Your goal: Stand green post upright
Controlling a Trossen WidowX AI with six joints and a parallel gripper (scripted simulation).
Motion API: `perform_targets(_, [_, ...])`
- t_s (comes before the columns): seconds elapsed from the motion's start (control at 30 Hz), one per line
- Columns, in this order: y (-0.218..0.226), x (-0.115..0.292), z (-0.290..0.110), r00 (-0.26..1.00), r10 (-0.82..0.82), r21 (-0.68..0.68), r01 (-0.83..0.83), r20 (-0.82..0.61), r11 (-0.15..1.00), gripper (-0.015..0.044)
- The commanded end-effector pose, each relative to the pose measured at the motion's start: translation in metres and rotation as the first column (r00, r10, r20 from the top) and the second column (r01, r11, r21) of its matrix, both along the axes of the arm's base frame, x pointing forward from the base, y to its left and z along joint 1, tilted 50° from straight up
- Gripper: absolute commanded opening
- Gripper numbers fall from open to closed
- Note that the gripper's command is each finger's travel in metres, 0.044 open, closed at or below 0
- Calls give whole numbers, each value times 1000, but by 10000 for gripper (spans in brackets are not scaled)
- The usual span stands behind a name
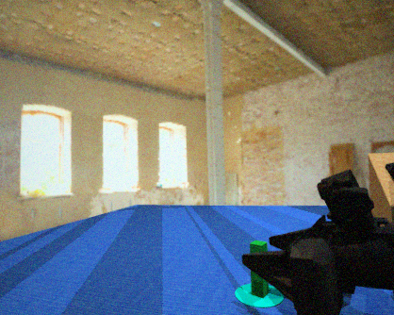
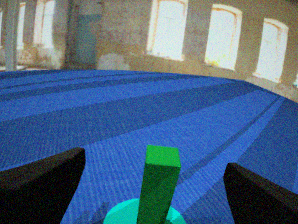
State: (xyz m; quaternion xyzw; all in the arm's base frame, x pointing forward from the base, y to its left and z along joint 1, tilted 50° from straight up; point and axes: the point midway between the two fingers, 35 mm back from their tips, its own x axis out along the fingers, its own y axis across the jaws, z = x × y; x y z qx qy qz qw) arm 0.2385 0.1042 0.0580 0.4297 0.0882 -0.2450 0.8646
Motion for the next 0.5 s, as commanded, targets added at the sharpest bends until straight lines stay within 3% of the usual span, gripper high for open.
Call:
perform_targets(0.0, [-5, 0, 6, 1000, -3, 3, 3, -1, 1000, 400])
perform_targets(0.47, [-41, -4, 40, 1000, -6, 11, 5, 2, 1000, 400])
